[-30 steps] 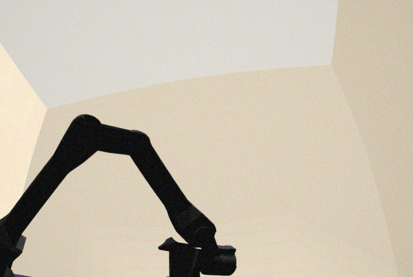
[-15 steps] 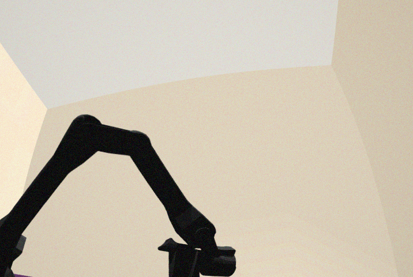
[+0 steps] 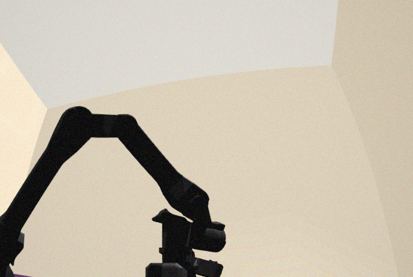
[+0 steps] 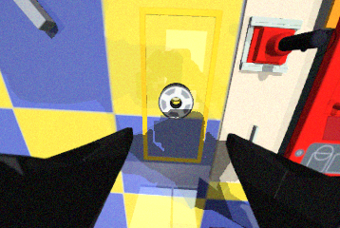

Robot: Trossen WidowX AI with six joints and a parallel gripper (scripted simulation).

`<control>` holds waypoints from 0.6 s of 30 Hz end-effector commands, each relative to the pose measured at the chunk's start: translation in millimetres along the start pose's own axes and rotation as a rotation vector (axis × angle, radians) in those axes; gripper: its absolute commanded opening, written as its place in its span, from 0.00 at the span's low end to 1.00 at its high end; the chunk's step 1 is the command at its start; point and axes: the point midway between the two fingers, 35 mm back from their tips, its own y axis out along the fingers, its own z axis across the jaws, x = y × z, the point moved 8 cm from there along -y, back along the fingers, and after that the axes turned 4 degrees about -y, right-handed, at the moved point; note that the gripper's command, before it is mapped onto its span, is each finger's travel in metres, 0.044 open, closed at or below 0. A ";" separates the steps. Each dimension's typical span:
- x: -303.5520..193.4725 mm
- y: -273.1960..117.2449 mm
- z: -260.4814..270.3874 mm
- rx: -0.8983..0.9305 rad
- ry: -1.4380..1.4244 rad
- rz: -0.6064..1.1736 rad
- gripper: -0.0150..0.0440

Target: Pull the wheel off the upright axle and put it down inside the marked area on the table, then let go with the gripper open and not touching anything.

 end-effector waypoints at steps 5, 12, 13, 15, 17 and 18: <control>-71.6 -43.1 -24.9 0.004 -0.004 0.005 1.00; -73.4 -43.8 -25.6 0.004 -0.004 0.005 1.00; -73.4 -43.8 -25.6 0.004 -0.004 0.005 1.00; -73.4 -43.8 -25.6 0.004 -0.004 0.005 1.00; -73.4 -43.8 -25.6 0.004 -0.004 0.005 1.00; -73.4 -43.8 -25.6 0.004 -0.004 0.005 1.00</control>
